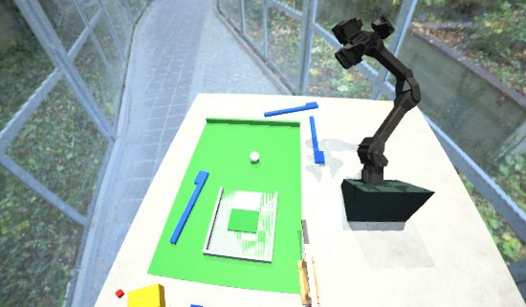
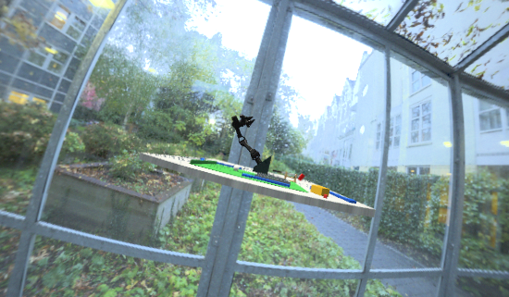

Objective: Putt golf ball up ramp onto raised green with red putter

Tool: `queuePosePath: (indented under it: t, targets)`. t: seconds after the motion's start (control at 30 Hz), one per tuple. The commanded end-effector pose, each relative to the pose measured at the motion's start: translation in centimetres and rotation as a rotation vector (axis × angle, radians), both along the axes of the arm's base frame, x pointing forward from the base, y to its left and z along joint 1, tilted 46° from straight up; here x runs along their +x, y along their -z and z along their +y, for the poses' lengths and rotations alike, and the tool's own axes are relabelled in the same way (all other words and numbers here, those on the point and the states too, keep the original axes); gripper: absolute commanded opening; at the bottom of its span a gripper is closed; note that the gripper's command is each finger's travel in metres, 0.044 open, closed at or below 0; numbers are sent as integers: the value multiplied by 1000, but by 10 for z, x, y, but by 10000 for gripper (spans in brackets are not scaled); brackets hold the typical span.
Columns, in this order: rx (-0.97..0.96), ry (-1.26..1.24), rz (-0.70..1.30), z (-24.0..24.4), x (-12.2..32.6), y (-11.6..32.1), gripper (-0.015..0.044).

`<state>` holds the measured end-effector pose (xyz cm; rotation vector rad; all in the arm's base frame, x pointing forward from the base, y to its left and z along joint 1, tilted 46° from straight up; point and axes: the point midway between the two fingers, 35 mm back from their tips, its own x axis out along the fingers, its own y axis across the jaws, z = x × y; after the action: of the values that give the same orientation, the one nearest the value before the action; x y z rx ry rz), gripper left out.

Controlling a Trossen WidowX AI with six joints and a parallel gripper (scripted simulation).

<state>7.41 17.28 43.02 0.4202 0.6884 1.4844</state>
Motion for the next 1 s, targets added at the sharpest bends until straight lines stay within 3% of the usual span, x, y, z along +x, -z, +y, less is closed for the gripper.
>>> queuePosePath:
  t: [0.0,0.2,0.43,0.7,0.97]
  targets:
    - [-5,3,0,1,2,1,426]
    - [-183,62,-23,24,70,52,440]
    - [-487,72,-45,52,134,147,440]
    - [-844,-7,-108,64,171,259,440]
    - [-1310,-272,-270,44,188,394,440]
